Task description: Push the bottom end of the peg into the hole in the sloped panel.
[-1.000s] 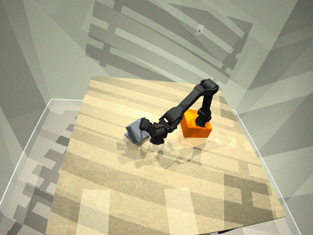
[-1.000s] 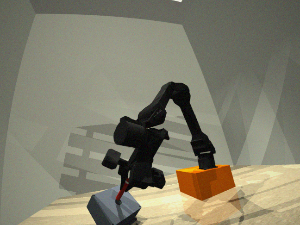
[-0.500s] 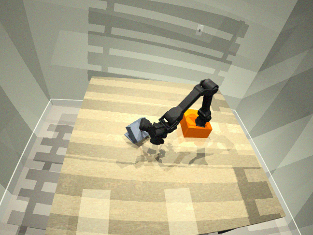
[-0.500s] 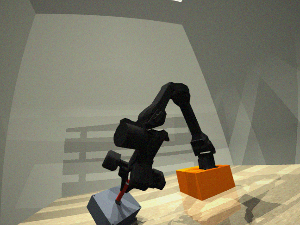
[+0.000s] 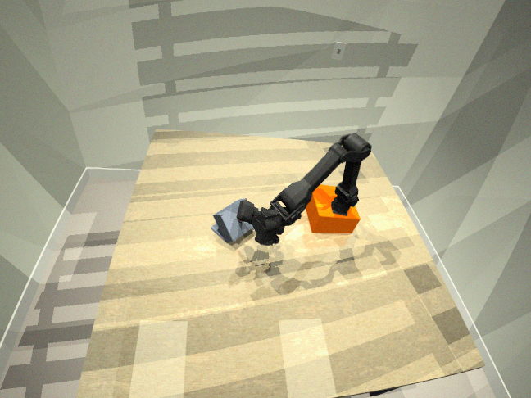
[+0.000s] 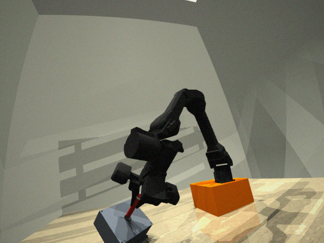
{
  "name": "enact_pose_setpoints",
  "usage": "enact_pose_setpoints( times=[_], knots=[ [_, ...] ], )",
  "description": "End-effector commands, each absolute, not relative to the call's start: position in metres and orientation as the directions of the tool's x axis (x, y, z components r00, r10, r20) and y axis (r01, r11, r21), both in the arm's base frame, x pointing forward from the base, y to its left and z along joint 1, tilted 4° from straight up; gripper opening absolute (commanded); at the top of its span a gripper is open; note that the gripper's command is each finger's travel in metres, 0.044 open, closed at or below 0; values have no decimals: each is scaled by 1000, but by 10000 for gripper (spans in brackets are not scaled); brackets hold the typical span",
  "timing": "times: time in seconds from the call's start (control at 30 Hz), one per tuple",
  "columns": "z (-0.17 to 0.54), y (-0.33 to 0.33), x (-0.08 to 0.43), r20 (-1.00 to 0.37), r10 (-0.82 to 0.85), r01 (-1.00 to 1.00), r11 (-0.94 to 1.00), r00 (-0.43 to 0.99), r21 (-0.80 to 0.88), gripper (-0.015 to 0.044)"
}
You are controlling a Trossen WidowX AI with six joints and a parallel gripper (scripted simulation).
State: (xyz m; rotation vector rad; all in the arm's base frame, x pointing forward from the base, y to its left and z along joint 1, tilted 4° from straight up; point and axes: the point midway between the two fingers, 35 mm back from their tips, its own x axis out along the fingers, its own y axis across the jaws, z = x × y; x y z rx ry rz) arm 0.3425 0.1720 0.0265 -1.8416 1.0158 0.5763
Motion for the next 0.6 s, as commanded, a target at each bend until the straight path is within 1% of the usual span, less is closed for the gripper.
enact_pose_setpoints(
  times=[0.0,0.57],
  knots=[
    [25,170,340,-733,-405,-837,-230,546,-497,0],
    [20,166,343,-733,-405,-837,-230,547,-497,0]
  ],
)
